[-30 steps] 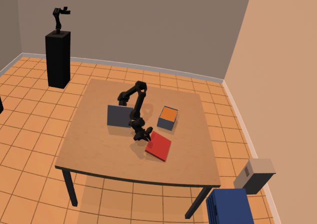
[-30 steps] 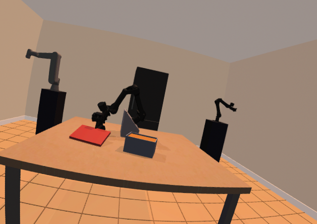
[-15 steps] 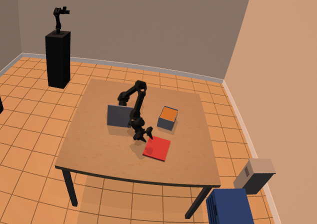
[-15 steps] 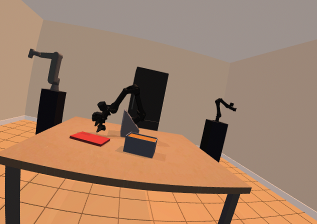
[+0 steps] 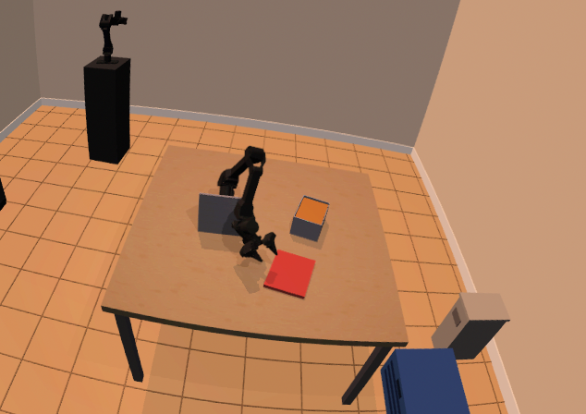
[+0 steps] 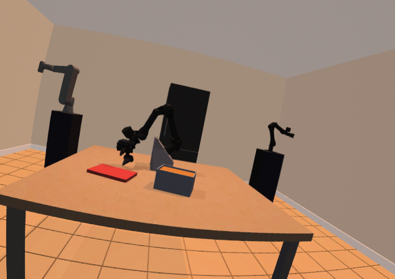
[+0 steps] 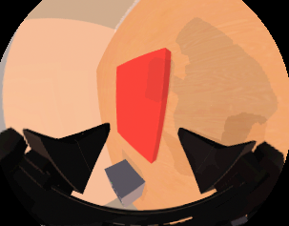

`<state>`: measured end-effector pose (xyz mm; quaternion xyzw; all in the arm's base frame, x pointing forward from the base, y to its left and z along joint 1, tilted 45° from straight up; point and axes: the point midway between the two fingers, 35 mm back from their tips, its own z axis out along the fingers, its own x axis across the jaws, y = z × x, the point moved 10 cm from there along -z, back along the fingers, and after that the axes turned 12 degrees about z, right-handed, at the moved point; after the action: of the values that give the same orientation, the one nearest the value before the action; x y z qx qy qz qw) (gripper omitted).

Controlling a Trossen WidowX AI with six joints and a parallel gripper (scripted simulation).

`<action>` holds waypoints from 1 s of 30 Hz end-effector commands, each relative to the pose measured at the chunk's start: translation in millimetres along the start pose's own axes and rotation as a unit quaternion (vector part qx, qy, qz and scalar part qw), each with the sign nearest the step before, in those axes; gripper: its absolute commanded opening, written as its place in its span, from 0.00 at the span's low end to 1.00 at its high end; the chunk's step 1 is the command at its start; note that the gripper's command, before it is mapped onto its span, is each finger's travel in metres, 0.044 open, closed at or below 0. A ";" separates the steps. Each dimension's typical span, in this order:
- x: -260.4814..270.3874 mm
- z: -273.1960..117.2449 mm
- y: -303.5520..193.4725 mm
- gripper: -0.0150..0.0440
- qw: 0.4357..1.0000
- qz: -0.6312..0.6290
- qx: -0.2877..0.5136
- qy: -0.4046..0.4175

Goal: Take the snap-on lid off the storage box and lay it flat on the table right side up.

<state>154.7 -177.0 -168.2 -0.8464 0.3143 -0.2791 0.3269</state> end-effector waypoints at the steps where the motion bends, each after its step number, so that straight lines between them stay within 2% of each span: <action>1: -4.9 -6.1 0.5 1.00 1.000 -0.002 0.002 0.000; 16: -23.6 -28.9 5.1 1.00 1.000 -0.001 0.000 -0.001; 30: -7.0 -48.7 2.3 1.00 1.000 -0.002 0.000 -0.001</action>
<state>117.7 -187.7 -145.2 -0.8453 0.3152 -0.2787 0.3293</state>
